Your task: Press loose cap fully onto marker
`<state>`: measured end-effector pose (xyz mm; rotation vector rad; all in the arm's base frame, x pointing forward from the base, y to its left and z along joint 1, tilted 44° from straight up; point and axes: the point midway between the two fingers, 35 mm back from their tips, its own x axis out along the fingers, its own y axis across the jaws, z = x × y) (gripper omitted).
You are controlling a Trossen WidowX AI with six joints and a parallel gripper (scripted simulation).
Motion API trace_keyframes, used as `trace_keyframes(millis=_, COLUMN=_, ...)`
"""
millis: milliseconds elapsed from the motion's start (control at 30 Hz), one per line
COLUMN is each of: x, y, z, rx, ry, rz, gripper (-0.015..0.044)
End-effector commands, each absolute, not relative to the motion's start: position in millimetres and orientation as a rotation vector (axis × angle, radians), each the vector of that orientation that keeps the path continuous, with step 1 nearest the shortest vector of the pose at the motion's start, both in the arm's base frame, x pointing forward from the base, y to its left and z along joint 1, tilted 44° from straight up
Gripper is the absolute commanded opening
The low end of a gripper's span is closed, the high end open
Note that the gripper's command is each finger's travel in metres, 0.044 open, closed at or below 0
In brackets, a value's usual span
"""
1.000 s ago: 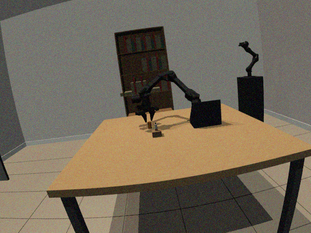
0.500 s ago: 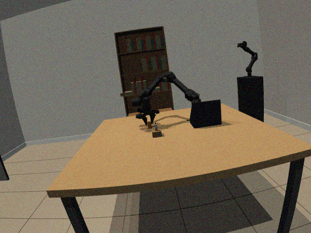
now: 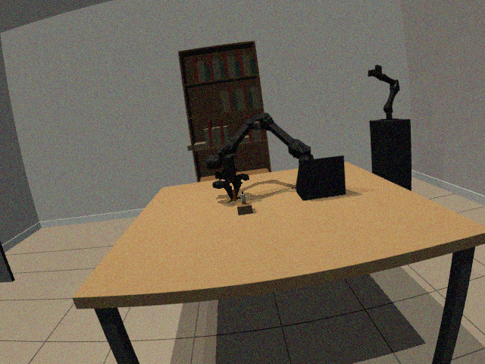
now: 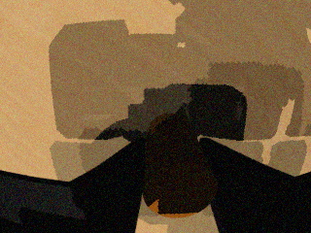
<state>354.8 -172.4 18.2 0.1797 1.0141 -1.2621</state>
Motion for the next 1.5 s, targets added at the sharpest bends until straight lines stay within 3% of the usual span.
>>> trace_keyframes(millis=0, x=354.9, y=-172.4, z=17.4, rx=0.18, ry=1.017, rz=-1.259, gripper=0.0099)
trace_keyframes(millis=133, x=354.8, y=-172.7, z=17.8, rx=0.18, ry=1.017, rz=-1.259, gripper=0.0072)
trace_keyframes(millis=233, x=355.3, y=-170.8, z=19.8, rx=0.183, ry=1.012, rz=-1.26, gripper=0.0)
trace_keyframes(millis=967, x=357.7, y=-130.4, z=60.8, rx=0.182, ry=1.018, rz=-1.257, gripper=0.0)
trace_keyframes(millis=1467, x=362.0, y=-74.1, z=29.0, rx=0.202, ry=1.032, rz=-1.237, gripper=0.0)
